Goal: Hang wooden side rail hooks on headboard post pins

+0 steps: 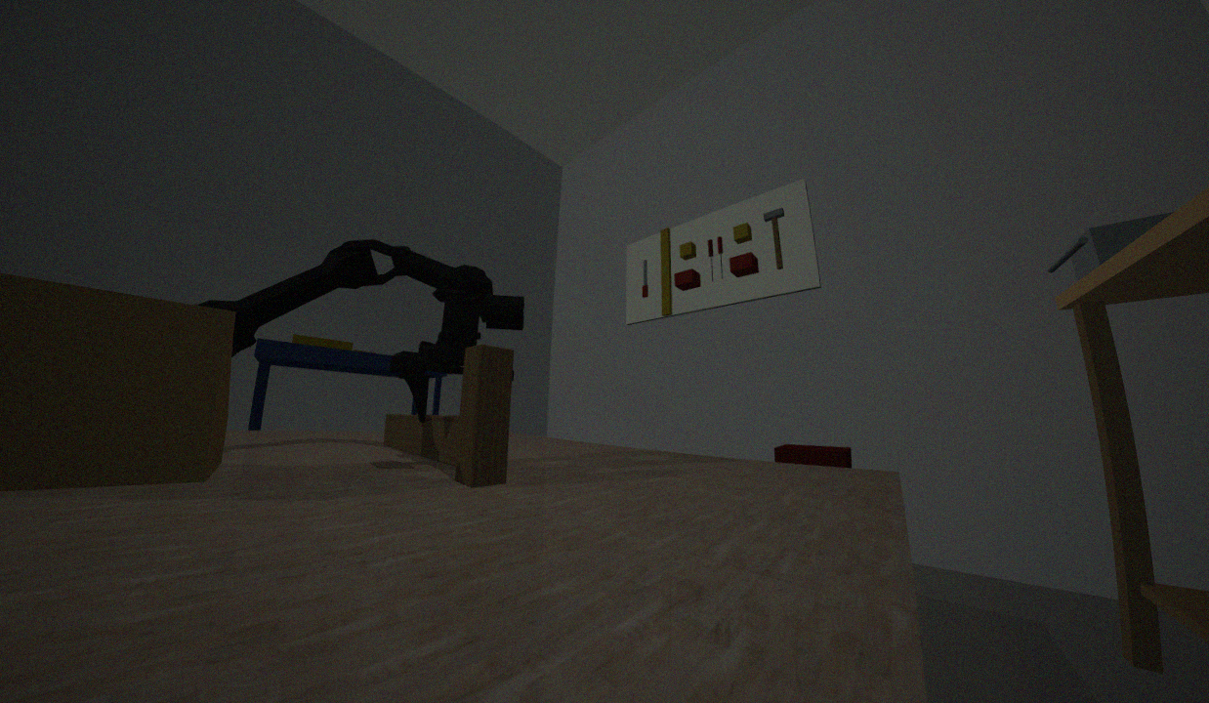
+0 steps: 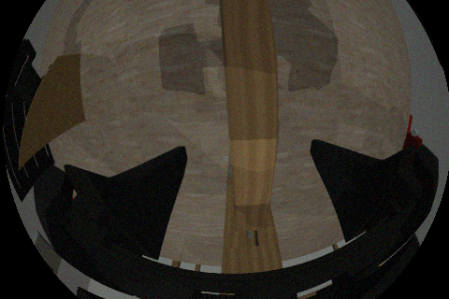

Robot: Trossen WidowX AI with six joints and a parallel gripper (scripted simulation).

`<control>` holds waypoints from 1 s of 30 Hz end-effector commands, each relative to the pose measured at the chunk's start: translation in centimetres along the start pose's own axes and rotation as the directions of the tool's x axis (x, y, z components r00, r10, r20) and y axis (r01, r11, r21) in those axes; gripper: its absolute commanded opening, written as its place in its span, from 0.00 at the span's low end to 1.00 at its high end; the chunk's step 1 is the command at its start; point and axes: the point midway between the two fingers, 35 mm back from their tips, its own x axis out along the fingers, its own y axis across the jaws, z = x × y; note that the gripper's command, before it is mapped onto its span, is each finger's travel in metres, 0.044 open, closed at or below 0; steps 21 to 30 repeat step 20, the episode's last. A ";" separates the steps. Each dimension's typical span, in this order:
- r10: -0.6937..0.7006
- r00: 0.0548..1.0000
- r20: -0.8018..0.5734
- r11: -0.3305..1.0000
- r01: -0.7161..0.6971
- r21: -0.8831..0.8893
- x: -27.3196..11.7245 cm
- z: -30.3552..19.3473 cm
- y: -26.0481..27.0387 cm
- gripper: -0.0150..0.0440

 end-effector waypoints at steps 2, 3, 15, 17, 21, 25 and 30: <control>0.005 1.000 -0.002 1.000 -0.005 -0.004 0.0 2.6 0.0 1.00; 0.005 1.000 -0.002 1.000 -0.005 -0.004 0.0 2.6 0.0 1.00; 0.005 1.000 -0.008 1.000 -0.006 -0.018 0.0 2.3 -0.3 1.00; 0.005 1.000 -0.008 1.000 -0.006 -0.018 0.0 2.3 -0.3 1.00; 0.005 1.000 -0.008 1.000 -0.006 -0.018 0.0 2.3 -0.3 1.00; 0.005 1.000 -0.008 1.000 -0.006 -0.018 0.0 2.3 -0.3 1.00; 0.005 1.000 -0.008 1.000 -0.006 -0.018 0.0 2.3 -0.3 1.00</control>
